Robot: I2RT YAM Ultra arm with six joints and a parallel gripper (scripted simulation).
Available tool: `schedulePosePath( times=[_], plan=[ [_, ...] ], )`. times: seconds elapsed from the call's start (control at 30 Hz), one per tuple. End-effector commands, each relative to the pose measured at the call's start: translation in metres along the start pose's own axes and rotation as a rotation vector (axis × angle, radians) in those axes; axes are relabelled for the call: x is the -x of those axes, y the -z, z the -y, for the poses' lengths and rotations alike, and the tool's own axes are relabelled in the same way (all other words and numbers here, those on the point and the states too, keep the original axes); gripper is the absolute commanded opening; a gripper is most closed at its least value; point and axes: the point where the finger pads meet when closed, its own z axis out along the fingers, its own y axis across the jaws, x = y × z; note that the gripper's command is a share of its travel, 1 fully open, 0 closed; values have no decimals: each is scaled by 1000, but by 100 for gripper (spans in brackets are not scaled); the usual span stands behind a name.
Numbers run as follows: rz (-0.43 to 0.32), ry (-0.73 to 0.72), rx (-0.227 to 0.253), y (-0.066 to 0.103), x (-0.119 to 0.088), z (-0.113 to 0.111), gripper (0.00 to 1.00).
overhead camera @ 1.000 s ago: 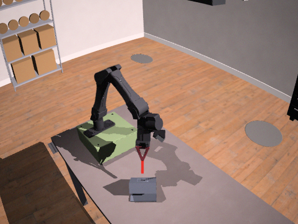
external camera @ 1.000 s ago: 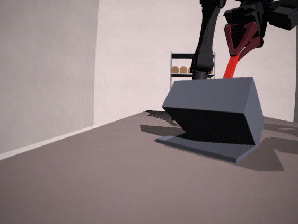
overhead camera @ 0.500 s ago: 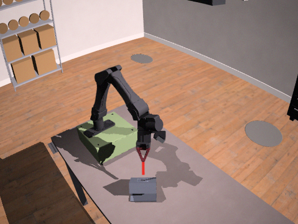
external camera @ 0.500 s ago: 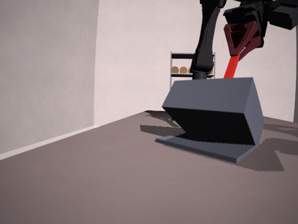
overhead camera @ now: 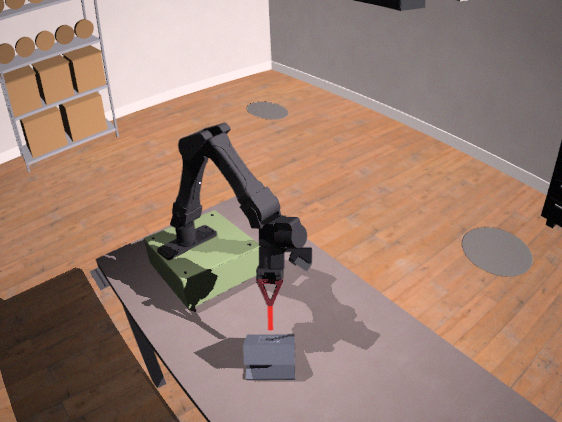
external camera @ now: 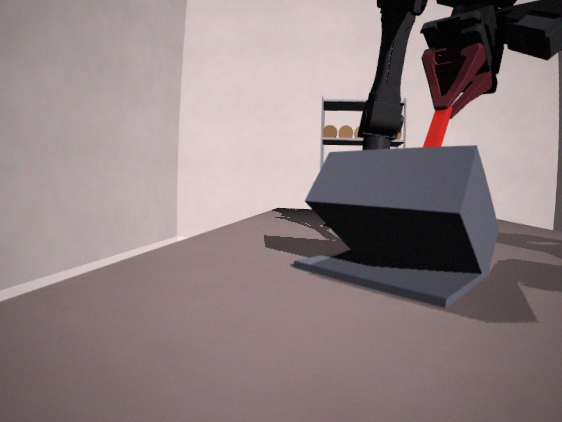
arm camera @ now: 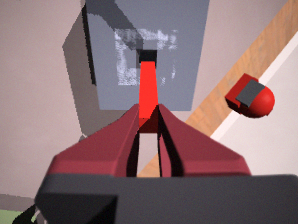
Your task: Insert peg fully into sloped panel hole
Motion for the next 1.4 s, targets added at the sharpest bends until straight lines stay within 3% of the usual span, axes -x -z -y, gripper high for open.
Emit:
schedulePosePath(
  times=[0.0,0.53,1.37],
  plan=[
    [23,-22,-22,5,-2,7,0],
    [23,-22,-22,12,-1,13,0],
    [23,-22,-22,-10,4,14,0]
  ],
)
